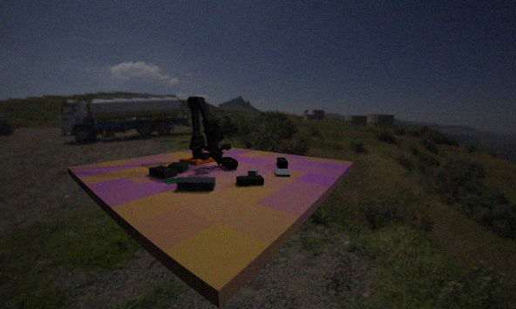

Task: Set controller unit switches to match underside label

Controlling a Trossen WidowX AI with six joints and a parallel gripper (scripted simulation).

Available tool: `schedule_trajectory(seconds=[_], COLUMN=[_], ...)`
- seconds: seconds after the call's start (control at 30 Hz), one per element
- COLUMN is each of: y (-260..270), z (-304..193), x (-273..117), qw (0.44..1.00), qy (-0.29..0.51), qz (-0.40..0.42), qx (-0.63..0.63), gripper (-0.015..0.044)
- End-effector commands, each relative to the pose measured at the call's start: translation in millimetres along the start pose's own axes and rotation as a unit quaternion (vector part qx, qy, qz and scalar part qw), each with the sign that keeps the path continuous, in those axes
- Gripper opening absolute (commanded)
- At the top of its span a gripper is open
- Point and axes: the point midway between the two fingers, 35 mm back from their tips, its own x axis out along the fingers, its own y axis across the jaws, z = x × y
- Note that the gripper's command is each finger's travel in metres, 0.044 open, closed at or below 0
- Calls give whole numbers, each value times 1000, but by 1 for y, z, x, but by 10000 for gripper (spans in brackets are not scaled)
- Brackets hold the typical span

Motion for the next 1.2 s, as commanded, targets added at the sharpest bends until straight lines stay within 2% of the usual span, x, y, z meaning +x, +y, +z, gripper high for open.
schedule_trajectory(seconds=[0.0,1.1,1.17], y=[-8,-26,-11], z=[-2,-11,-7], x=[2,8,-4], qw=[1000,999,1000], qy=[0,-8,-6], qz=[-12,-34,-17], qx=[-9,-35,-22], gripper=[0,0,0])
